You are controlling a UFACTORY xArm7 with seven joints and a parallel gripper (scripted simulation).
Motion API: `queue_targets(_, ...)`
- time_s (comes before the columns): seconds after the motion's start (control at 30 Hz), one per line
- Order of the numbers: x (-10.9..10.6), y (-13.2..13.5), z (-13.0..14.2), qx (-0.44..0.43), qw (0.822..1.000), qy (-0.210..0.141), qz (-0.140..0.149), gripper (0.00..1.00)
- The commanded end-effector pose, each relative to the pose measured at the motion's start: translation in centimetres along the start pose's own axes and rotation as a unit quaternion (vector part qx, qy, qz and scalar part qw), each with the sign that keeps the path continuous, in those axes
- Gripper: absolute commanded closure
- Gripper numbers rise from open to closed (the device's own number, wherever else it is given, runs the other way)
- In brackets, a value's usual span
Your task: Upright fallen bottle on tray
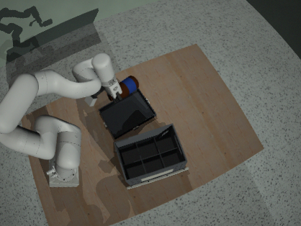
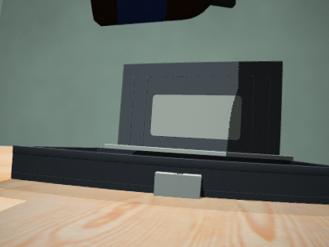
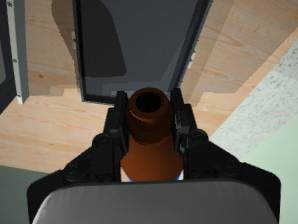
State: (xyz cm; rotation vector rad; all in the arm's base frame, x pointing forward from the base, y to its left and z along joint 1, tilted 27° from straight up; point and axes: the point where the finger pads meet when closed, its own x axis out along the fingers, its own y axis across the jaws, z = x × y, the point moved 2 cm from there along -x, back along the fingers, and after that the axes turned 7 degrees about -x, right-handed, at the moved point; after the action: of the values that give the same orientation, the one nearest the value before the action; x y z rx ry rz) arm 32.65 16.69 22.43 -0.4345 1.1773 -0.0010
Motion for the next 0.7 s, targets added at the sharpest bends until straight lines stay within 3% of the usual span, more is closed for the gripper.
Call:
queue_targets(0.0, -0.13, 0.03, 0.11, -0.010, 1.000, -0.002, 0.000, 1.00)
queue_targets(0.67, -0.12, 0.04, 0.11, -0.125, 0.992, -0.002, 0.000, 1.00)
